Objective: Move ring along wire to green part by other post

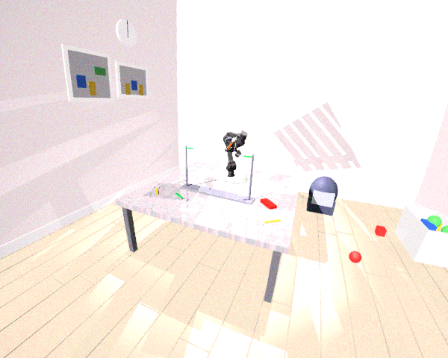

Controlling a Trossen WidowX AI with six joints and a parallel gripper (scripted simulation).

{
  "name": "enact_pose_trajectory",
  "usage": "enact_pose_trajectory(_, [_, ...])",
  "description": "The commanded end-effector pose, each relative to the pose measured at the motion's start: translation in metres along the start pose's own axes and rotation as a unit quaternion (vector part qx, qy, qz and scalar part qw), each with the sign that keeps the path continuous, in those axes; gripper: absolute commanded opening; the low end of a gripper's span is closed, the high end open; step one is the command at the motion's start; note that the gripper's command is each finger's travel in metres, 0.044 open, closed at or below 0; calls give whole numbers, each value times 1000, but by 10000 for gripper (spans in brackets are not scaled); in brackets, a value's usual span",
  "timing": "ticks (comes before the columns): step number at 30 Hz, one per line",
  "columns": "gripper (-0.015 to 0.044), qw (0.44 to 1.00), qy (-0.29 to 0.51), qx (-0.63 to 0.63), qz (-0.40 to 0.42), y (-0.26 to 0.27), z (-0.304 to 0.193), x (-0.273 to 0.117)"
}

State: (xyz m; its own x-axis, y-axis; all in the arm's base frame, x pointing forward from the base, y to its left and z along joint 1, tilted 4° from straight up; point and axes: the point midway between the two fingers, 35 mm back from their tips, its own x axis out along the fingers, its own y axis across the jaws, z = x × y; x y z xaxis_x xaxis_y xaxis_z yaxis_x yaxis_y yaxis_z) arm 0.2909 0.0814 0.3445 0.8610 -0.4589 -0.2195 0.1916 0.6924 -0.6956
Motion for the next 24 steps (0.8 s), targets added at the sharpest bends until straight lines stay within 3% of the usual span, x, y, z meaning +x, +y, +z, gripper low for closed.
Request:
enact_pose_trajectory(1, [-150, 999, -4, -41, -26, -9, -1, 0])
enact_pose_trajectory(24, [-150, 964, -29, -231, -129, -37, 8, 0])
